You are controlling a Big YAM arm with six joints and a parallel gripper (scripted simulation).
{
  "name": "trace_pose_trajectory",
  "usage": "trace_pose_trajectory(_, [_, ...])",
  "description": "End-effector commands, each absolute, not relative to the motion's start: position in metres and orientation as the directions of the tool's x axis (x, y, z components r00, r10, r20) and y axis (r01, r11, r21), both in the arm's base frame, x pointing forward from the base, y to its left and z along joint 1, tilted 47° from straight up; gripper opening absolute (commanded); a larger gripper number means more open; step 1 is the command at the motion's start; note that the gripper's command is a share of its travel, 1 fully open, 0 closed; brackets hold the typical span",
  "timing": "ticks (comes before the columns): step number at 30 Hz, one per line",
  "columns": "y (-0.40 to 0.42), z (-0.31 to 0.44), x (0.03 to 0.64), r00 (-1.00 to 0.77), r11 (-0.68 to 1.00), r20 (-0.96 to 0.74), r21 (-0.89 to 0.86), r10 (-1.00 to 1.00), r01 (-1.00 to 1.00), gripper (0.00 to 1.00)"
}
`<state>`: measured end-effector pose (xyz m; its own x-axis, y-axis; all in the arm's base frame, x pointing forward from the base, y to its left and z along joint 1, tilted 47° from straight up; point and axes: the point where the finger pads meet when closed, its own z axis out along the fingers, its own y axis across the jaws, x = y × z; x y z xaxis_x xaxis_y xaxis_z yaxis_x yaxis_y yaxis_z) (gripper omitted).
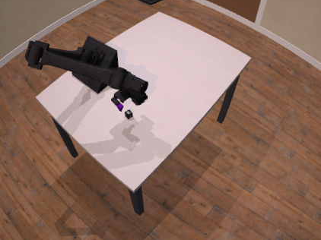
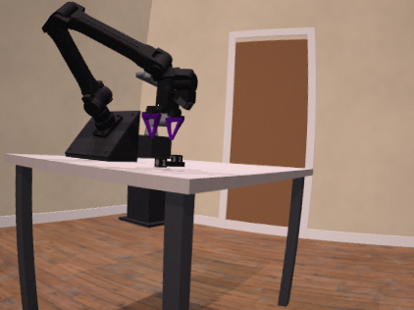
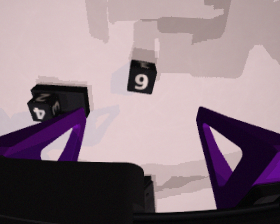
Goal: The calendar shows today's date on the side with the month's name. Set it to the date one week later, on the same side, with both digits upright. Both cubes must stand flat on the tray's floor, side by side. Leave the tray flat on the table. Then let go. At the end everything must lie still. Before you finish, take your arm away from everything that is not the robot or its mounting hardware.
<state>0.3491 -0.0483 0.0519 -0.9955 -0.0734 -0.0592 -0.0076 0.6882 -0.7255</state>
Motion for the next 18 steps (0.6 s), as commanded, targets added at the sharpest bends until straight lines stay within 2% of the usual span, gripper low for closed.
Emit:
trace_pose_trajectory(1, [-0.0473, 0.0705, 0.3706, -0.978, 0.698, -0.208, -0.699, 0.009, 0.155, 1.0])
trace_pose_trajectory(8, [-0.0454, 0.0695, 0.37, -0.964, 0.696, -0.26, -0.682, 0.056, 0.224, 1.0])
trace_pose_trajectory(9, [-0.0454, 0.0695, 0.37, -0.964, 0.696, -0.26, -0.682, 0.056, 0.224, 0.44])
trace_pose_trajectory(18, [-0.0453, 0.0694, 0.3699, -0.964, 0.697, -0.26, -0.681, 0.056, 0.224, 0.44])
